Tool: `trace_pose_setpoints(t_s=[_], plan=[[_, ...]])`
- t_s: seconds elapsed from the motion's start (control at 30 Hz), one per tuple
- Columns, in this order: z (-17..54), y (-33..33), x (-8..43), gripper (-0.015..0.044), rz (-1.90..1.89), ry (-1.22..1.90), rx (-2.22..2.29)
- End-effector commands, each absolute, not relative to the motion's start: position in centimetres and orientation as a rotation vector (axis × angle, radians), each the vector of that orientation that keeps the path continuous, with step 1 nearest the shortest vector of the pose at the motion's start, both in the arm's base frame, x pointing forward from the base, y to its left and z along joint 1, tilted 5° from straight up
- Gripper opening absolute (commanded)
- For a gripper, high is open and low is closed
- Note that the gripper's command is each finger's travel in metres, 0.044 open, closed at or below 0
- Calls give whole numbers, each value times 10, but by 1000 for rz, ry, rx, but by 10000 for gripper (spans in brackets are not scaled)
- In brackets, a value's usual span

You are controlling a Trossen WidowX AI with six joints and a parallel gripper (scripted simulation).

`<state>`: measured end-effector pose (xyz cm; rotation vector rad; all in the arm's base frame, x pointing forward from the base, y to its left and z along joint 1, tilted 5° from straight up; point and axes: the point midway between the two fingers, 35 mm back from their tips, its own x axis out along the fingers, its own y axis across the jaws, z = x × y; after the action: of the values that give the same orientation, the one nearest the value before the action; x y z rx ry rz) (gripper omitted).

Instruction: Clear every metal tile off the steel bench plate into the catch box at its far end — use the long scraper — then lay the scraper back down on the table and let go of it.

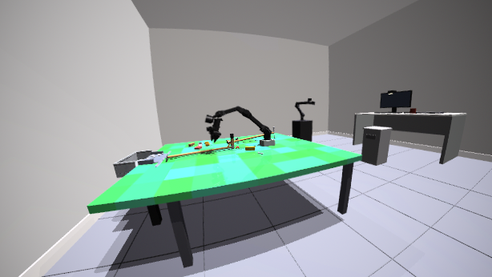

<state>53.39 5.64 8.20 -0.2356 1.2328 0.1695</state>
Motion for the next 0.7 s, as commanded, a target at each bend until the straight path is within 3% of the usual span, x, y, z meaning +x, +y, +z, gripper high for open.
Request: trace_pose_setpoints(t_s=[0.0,0.67], plan=[[89,53,527,440,174,1226,-232],[129,37,493,440,174,1159,-211]])
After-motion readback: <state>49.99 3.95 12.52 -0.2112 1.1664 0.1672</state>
